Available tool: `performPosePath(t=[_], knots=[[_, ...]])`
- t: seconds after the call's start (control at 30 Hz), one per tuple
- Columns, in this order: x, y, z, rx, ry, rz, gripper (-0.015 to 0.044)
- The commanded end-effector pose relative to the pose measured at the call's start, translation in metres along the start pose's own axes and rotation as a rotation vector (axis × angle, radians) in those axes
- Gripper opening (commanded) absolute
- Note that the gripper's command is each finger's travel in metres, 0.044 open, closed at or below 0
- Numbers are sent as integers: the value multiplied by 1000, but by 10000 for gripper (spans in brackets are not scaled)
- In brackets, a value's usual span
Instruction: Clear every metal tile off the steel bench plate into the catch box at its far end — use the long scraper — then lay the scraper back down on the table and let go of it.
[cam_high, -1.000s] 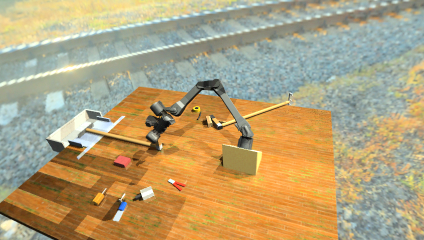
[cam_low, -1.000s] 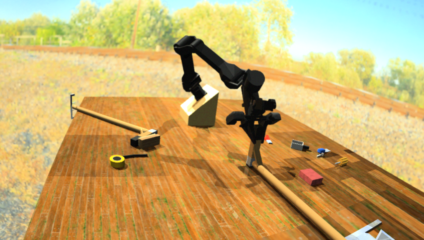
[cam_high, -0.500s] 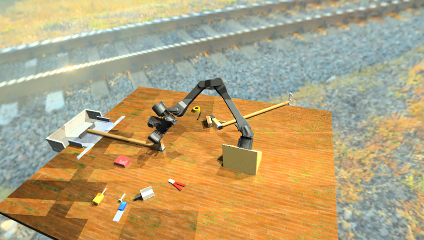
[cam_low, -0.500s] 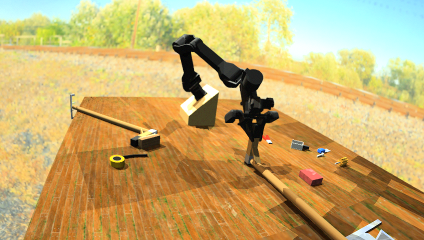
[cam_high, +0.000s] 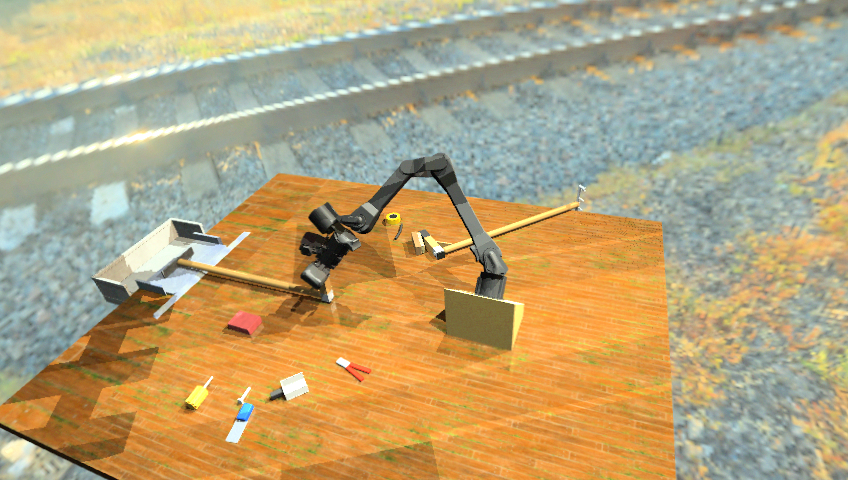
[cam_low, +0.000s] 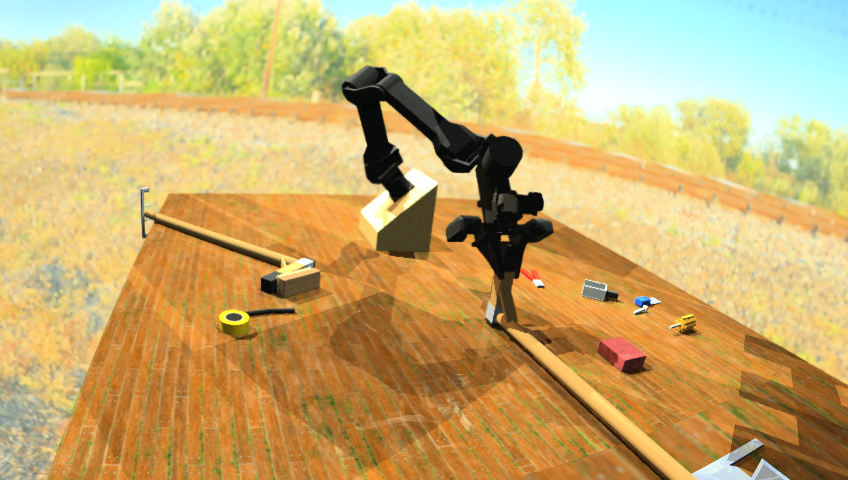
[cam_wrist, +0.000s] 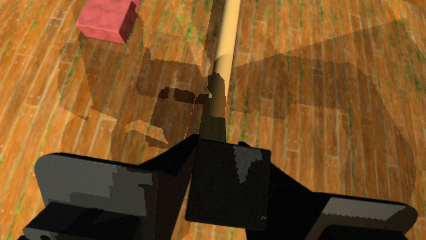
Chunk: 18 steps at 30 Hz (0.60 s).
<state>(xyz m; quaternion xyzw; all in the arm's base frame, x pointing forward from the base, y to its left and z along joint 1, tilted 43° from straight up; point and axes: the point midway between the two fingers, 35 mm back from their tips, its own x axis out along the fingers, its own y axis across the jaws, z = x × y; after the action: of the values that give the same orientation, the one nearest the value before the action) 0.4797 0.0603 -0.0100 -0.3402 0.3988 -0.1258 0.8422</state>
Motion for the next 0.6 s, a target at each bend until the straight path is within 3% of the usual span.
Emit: performPosePath(t=[0.0, 0.57], knots=[[-6, 0, 2, 9, -14, -3, 0], [-18, 0, -11, 9, -15, -2, 0]])
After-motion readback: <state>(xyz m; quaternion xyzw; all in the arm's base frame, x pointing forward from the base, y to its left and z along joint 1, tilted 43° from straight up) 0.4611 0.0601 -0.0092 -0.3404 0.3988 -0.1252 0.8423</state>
